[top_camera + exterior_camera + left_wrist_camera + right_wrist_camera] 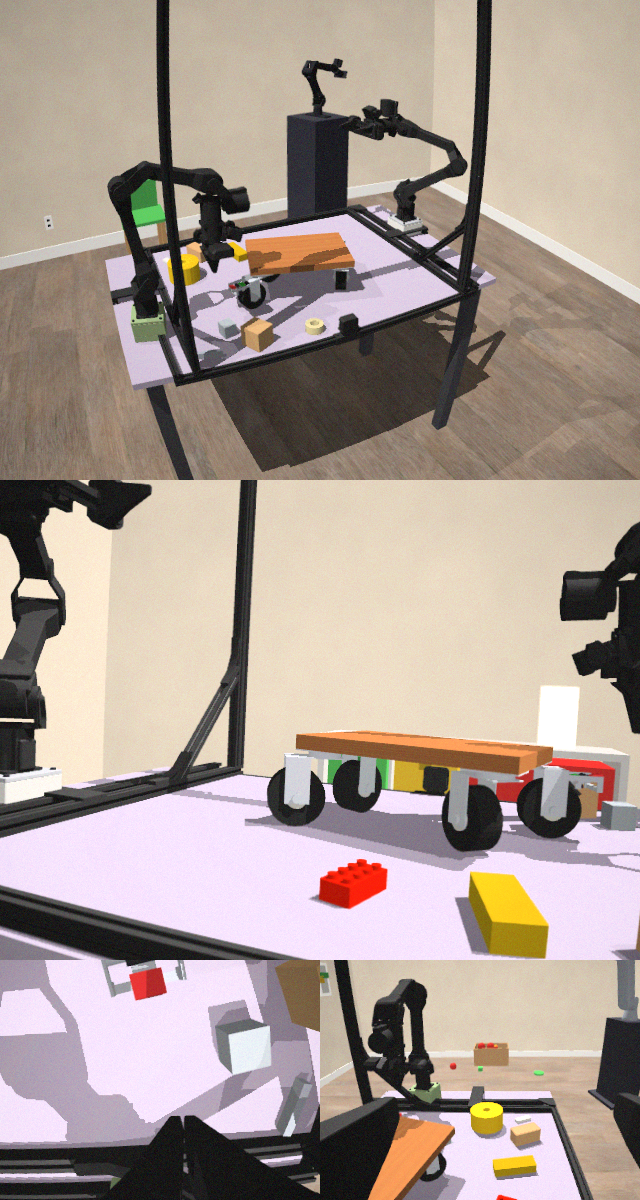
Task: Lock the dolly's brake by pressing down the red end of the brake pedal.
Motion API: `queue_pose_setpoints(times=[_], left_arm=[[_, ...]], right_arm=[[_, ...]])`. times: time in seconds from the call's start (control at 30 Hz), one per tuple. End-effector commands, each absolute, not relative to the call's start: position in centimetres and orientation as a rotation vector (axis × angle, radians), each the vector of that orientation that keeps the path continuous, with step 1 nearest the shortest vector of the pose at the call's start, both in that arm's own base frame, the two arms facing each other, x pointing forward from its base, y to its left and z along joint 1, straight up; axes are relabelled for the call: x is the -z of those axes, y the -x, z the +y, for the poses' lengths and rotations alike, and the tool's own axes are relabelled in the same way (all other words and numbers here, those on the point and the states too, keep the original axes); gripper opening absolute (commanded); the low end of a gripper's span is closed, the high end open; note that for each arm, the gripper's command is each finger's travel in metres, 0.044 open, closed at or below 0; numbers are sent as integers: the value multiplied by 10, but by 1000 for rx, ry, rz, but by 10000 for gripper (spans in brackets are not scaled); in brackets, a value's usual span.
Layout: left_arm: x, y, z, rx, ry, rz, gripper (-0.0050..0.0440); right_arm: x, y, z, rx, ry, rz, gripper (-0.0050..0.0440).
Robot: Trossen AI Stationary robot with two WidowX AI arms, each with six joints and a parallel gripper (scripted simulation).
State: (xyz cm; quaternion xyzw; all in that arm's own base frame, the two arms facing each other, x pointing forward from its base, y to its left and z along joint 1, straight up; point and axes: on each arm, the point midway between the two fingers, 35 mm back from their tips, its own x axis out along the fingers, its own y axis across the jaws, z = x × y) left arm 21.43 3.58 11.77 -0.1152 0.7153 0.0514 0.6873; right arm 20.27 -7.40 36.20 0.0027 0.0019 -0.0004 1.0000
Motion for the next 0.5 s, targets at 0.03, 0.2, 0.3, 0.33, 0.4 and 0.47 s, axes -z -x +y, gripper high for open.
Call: queue_pose_setpoints(times=[0.03,0.2,0.3,0.33,0.4,0.47], left_arm=[[-111,-239,44,-225,294,1574,0],[-102,-261,52,-334,337,1545,0],[-102,-262,52,-338,338,1544,0],[-102,-262,52,-338,338,1544,0],[-102,-262,52,-338,338,1544,0],[-102,-262,52,-338,338,1544,0]], right_arm=[[-376,-176,-60,0,7,-3,440],[-381,-158,-41,0,0,0,440],[-381,-158,-40,0,0,0,440],[-381,-158,-40,0,0,0,440],[-381,-158,-40,0,0,0,440],[-381,-158,-40,0,0,0,440]])
